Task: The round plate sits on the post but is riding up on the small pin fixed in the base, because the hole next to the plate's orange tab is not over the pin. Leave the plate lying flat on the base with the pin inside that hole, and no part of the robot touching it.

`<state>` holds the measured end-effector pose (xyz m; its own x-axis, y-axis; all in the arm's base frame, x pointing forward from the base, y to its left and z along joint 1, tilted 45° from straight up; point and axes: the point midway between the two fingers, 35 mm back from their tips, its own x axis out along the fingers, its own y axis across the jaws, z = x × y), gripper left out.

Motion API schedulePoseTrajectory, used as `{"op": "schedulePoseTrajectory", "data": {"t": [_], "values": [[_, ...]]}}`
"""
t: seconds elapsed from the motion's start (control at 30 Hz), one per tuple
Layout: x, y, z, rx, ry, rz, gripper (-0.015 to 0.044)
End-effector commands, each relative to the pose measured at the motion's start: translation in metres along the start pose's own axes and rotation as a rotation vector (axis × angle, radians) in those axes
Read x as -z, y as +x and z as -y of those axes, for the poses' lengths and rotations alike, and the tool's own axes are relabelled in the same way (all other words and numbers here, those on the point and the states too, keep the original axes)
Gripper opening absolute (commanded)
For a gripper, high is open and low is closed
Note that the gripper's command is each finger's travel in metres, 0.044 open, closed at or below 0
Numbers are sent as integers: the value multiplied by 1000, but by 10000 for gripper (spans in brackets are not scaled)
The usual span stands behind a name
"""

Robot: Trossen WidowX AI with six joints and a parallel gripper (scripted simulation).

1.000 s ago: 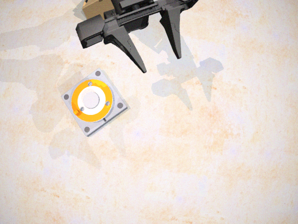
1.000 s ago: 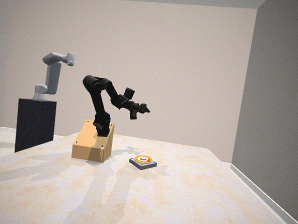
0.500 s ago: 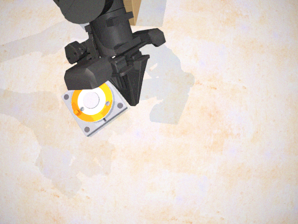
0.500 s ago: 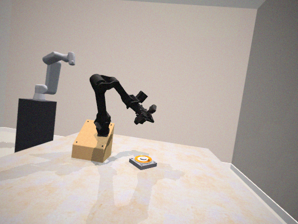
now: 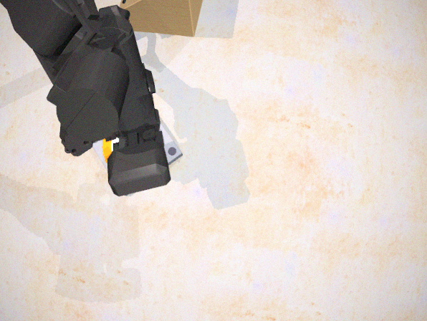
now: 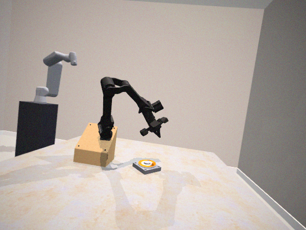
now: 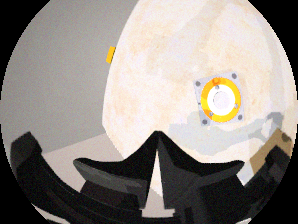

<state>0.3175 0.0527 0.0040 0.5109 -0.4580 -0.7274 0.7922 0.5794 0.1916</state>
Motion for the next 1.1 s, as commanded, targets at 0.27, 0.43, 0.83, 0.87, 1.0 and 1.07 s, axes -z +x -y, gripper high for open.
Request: {"op": "schedulePoseTrajectory", "data": {"t": [0.27, 0.43, 0.83, 0.87, 1.0, 1.07], "values": [[-81, 46, 77, 492, -963, -271, 0], [-93, 47, 91, 537, -1101, -365, 0], [-94, 45, 93, 537, -1101, -365, 0], [-94, 45, 94, 537, -1101, -365, 0], [-94, 45, 94, 537, -1101, -365, 0], [-94, 48, 95, 537, -1101, -365, 0]]}}
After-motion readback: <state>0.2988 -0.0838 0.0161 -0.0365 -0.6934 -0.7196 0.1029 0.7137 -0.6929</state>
